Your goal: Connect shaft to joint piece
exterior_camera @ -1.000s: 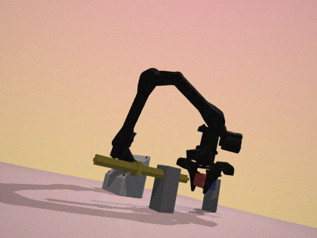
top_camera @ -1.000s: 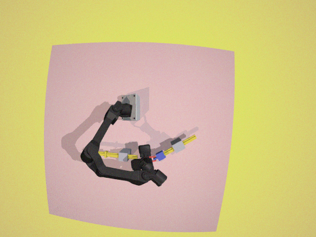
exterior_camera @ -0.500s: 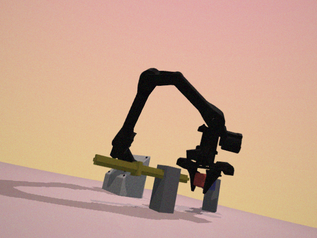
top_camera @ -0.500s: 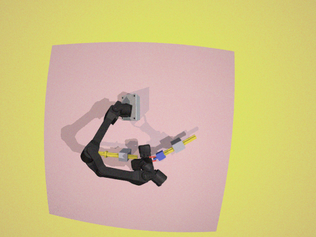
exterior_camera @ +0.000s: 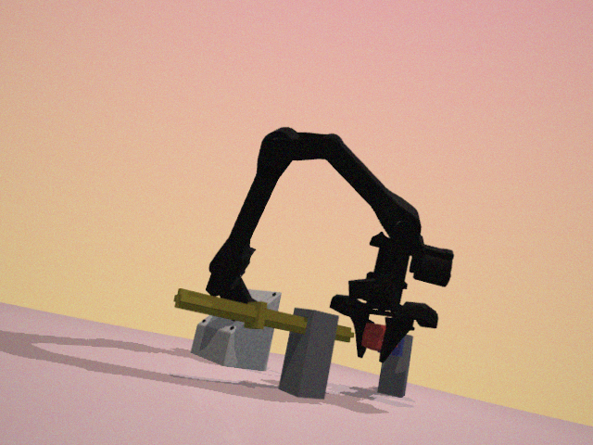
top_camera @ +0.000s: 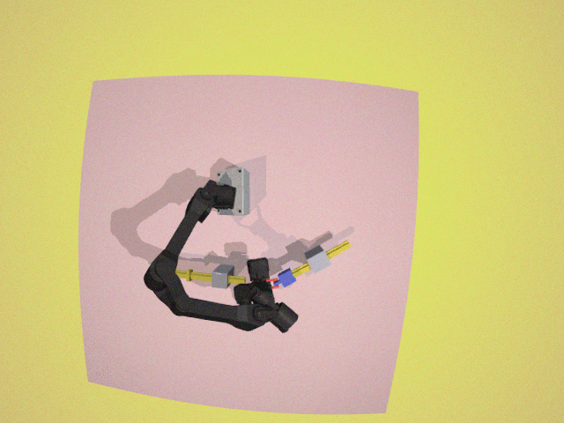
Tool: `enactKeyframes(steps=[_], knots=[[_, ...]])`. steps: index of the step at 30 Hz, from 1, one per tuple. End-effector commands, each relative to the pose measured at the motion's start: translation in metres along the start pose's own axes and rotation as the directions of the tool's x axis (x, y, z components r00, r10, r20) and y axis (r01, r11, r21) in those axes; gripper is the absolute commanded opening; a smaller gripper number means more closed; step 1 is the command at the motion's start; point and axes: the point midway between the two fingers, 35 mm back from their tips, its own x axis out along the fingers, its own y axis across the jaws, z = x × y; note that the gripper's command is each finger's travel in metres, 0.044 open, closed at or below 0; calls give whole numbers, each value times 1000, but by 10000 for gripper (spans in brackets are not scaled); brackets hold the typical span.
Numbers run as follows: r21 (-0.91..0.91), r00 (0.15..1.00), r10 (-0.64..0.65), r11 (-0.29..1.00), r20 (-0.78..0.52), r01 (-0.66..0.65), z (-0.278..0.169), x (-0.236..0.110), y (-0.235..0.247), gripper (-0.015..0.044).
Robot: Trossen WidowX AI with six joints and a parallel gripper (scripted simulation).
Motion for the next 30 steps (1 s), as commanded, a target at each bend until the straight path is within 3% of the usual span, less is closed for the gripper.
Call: enactKeyframes(steps=[1, 20, 30], knots=[[0, 1000, 0, 1000, 0, 0, 0, 0, 0, 0], [200, 992, 0, 979, -128, 26, -2, 6, -10, 0], [196, 992, 0, 980, -128, 25, -2, 6, -9, 0]])
